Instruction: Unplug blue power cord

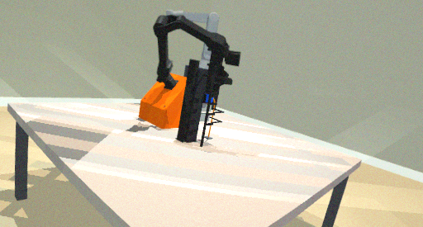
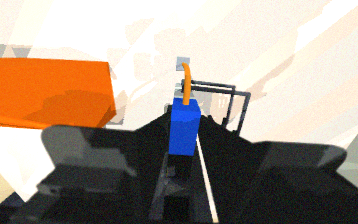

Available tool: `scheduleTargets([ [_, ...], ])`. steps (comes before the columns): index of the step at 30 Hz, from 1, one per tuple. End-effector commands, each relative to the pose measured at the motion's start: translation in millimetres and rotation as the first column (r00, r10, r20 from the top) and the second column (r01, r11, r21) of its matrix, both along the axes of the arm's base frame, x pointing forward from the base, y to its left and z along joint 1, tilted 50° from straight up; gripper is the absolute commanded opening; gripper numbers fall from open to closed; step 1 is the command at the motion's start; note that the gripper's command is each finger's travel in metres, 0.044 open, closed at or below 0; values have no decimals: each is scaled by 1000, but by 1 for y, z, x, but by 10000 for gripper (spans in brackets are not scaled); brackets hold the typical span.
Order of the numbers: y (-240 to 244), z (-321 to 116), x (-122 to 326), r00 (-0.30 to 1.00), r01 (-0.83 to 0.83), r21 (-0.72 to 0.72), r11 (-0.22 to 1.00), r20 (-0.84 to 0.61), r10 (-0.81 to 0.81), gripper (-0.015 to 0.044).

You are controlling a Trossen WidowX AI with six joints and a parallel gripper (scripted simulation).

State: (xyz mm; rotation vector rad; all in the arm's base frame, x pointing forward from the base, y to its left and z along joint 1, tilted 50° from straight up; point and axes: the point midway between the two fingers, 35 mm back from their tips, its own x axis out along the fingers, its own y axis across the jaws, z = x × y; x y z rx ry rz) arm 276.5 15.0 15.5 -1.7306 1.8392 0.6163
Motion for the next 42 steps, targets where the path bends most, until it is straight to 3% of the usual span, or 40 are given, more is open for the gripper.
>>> scheduleTargets([
  [1, 0, 0, 1, 1000, 0, -1, 1000, 4, 0, 42],
  [8, 0, 0, 1, 1000, 0, -1, 1000, 4, 0, 0],
  [42, 38, -36, 5, 1000, -2, 2, 1000, 1, 2, 0],
])
